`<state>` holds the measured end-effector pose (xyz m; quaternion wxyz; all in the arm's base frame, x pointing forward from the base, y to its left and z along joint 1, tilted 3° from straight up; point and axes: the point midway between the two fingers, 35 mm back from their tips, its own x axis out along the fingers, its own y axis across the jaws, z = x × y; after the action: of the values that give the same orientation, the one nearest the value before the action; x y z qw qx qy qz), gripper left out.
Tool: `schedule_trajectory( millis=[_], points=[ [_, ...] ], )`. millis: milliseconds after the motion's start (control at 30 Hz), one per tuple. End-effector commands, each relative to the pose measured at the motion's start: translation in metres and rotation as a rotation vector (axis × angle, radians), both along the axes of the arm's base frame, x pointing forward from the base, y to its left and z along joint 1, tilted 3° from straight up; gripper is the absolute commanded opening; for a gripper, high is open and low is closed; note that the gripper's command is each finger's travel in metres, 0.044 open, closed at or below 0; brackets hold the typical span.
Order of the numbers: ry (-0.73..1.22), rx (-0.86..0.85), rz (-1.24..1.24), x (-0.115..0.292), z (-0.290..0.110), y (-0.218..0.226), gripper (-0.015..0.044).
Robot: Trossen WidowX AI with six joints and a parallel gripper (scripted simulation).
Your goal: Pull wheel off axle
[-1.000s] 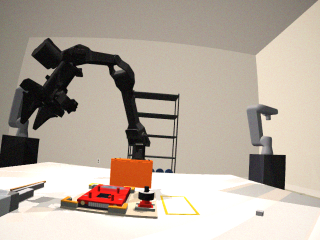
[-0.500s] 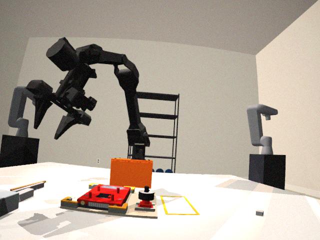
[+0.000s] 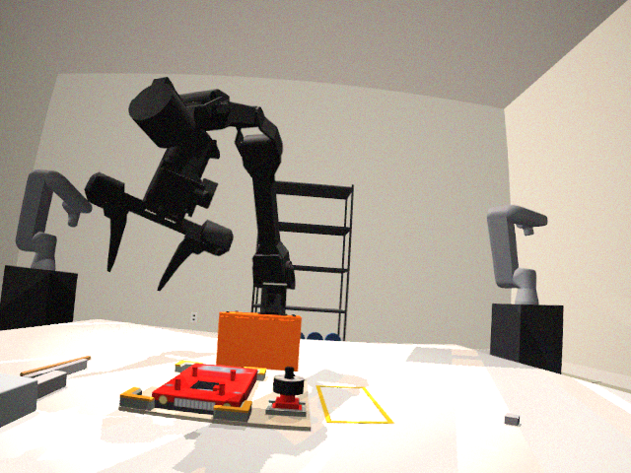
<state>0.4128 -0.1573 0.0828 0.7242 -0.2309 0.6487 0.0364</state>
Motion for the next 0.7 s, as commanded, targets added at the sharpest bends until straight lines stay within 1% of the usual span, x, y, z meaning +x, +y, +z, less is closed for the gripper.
schedule_trajectory(
  millis=[0,167,667],
  points=[
    [-0.078,0.170,-0.555,-0.002,-0.018,0.064,0.0300],
    [-0.104,0.229,-0.826,-0.005,-0.025,0.092,0.0300],
    [-0.136,0.303,-1.461,-0.019,-0.039,0.153,0.0300]
  ],
)
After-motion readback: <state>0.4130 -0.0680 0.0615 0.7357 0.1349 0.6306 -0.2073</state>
